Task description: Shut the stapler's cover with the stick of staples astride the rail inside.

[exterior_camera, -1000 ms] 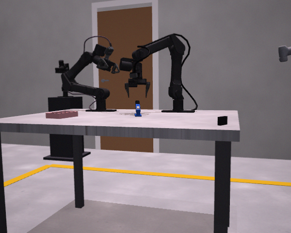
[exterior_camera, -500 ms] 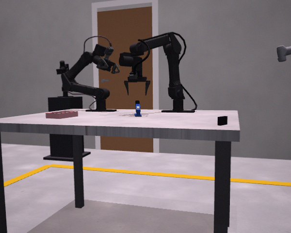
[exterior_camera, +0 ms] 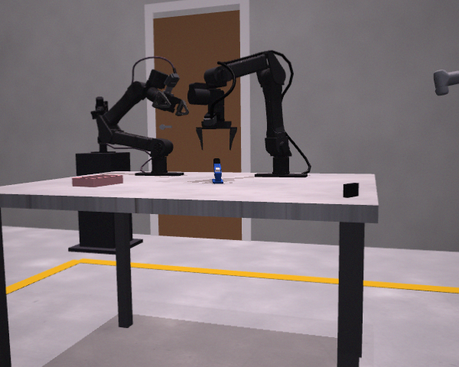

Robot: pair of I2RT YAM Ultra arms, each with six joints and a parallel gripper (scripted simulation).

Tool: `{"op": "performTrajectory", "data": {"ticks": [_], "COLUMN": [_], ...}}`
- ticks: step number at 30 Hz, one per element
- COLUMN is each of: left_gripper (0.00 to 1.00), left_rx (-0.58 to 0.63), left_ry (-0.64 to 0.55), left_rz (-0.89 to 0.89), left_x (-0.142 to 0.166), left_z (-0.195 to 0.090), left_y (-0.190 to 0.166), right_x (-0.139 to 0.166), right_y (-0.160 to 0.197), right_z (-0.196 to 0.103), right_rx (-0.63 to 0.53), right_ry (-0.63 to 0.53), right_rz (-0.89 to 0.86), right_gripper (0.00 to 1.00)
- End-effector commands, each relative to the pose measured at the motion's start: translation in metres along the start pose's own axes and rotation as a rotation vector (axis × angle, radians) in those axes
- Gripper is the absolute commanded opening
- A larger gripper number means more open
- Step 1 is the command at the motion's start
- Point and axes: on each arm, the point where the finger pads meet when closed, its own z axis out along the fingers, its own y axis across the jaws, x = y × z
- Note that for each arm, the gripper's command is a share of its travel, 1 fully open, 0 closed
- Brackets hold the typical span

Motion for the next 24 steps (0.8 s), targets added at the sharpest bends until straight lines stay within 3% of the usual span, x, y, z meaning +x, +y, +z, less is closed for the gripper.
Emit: {"op": "performTrajectory", "data": {"ticks": [1,2,8,10,13,24], "left_gripper": [1.00,1.00,0.32,0.32,0.00,0.00], "left_rx": [0.001,0.001,0.001,0.001,0.001,-0.007], "left_ry": [0.005,0.005,0.005,0.005,0.005,0.010], "left_rz": [0.009,0.009,0.009,0.009,0.009,0.012], "left_x": [0.000,0.000,0.000,0.000,0.000,0.000], "left_z": [-0.004,-0.004,-0.004,-0.004,-0.004,0.008], "left_y": [-0.002,-0.002,-0.002,-0.002,-0.002,0.000], "right_x": [-0.001,-0.001,-0.001,-0.001,-0.001,-0.001], "right_y": [-0.001,-0.001,-0.001,-0.001,-0.001,-0.001], "right_z": [-0.001,-0.001,-0.001,-0.001,-0.001,-0.001], "right_rx": [-0.001,-0.001,-0.001,-0.001,-0.001,-0.001], "right_ry": [-0.011,-0.011,-0.011,-0.011,-0.011,-0.011], "right_rz": [0.009,0.009,0.009,0.009,0.009,0.009], "right_gripper": [1.00,1.00,1.00,1.00,1.00,1.00]}}
